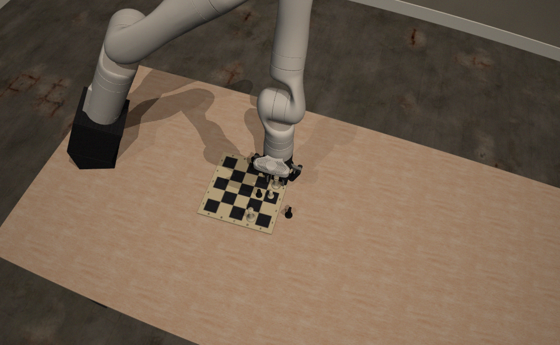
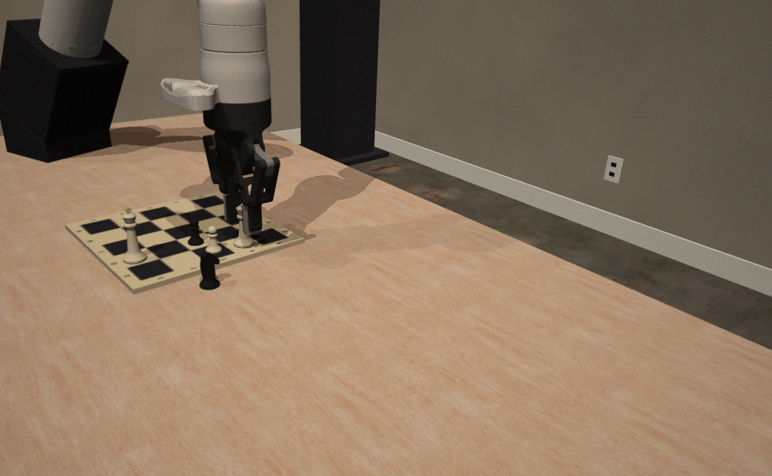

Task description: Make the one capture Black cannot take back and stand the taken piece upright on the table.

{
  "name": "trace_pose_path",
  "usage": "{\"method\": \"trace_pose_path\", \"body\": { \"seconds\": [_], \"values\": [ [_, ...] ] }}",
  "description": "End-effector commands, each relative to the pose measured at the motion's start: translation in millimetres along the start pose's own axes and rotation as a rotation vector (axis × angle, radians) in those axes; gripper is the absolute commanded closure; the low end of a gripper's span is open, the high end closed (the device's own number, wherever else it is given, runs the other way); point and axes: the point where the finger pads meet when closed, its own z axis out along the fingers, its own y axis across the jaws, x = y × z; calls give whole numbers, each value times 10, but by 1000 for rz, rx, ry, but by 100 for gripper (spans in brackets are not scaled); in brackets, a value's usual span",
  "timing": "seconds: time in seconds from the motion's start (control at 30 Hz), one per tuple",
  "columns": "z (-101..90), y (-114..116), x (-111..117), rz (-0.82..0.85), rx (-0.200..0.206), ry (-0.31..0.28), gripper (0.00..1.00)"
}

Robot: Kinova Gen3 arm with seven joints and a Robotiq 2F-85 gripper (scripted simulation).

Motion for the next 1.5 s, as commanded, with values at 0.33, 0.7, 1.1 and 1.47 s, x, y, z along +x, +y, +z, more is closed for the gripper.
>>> {"method": "trace_pose_path", "body": {
  "seconds": [0.33, 0.7, 1.1, 1.47],
  "values": [
    [-5, -5, 1, 0, 1, 0, 59],
    [-5, -5, 1, 0, 1, 0, 100],
    [-5, -5, 1, 0, 1, 0, 100],
    [-5, -5, 1, 0, 1, 0, 100]
  ]
}}
